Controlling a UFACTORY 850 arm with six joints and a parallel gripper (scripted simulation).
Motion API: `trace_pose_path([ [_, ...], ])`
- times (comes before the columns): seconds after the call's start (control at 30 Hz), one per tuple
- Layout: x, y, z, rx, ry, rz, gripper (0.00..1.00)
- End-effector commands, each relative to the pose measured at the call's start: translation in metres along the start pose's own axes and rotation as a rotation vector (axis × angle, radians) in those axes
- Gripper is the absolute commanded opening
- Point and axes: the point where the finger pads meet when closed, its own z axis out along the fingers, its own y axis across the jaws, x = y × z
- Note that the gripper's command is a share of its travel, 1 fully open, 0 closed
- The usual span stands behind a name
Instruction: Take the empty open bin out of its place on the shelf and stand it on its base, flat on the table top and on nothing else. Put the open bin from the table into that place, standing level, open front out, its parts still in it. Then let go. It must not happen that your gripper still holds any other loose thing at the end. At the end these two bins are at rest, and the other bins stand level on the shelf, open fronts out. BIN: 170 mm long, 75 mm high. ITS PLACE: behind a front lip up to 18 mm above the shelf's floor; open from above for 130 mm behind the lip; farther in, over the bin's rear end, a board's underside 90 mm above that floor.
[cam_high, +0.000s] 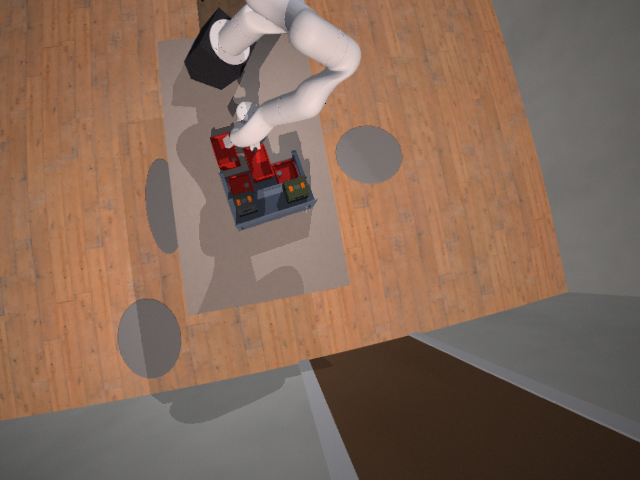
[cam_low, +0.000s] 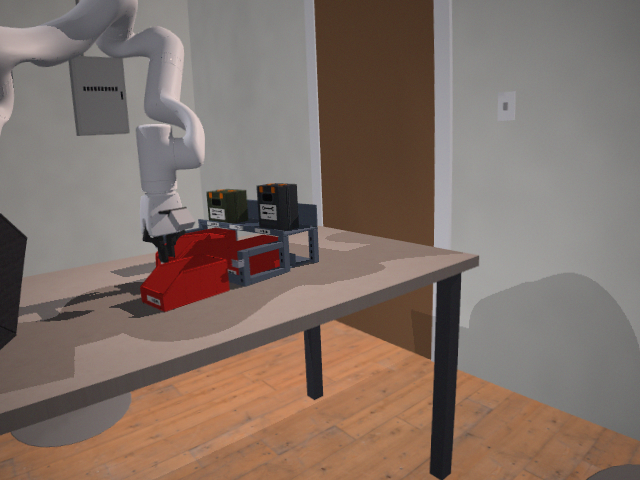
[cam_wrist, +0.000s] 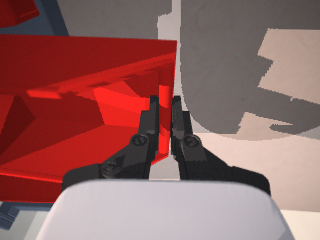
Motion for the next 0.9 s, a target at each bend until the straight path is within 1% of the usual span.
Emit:
trace_pose_path([
  [0.0,0.0,0.01,0.0,0.003,0.001,-0.001,0.0],
  [0.47,0.0,0.038,0.0,0.003,0.001,-0.001,0.0],
  [0.87,0.0,0.047,0.0,0.003,0.001,-0.001,0.0],
])
